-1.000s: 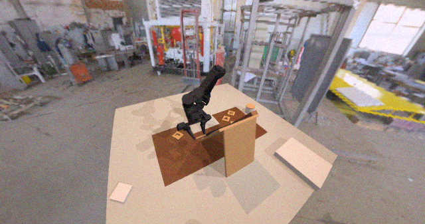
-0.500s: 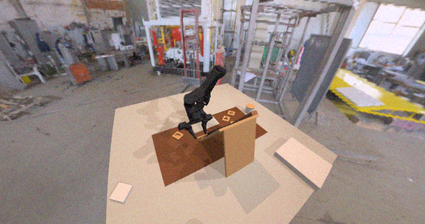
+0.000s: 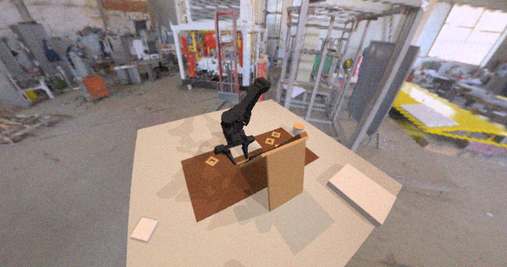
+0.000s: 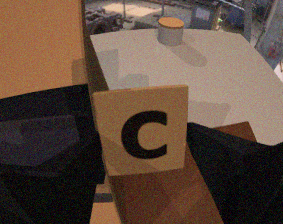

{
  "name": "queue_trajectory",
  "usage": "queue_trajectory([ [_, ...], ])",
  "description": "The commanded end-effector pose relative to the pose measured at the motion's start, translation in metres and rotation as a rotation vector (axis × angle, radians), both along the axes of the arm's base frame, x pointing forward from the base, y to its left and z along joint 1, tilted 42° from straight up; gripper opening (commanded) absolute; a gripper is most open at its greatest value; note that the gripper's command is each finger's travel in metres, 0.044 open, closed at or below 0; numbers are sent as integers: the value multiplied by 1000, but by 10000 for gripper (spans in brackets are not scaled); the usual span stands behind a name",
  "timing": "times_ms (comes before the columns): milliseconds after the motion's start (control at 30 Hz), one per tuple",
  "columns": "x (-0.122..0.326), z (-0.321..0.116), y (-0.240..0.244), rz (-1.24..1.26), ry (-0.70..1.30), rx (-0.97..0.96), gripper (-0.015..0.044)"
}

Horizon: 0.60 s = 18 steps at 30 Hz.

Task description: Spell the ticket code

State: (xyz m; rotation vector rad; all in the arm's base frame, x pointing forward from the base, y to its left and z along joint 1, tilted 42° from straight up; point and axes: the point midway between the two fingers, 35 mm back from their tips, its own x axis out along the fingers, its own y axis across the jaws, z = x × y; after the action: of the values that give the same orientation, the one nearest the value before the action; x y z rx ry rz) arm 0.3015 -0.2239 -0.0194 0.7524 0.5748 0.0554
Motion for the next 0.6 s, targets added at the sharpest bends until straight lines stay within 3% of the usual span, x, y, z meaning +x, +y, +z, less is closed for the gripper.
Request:
queue_trajectory([
  [0,1,2,2,-3,2,0,0],
  [567,2,7,8,-3,2,1,0],
])
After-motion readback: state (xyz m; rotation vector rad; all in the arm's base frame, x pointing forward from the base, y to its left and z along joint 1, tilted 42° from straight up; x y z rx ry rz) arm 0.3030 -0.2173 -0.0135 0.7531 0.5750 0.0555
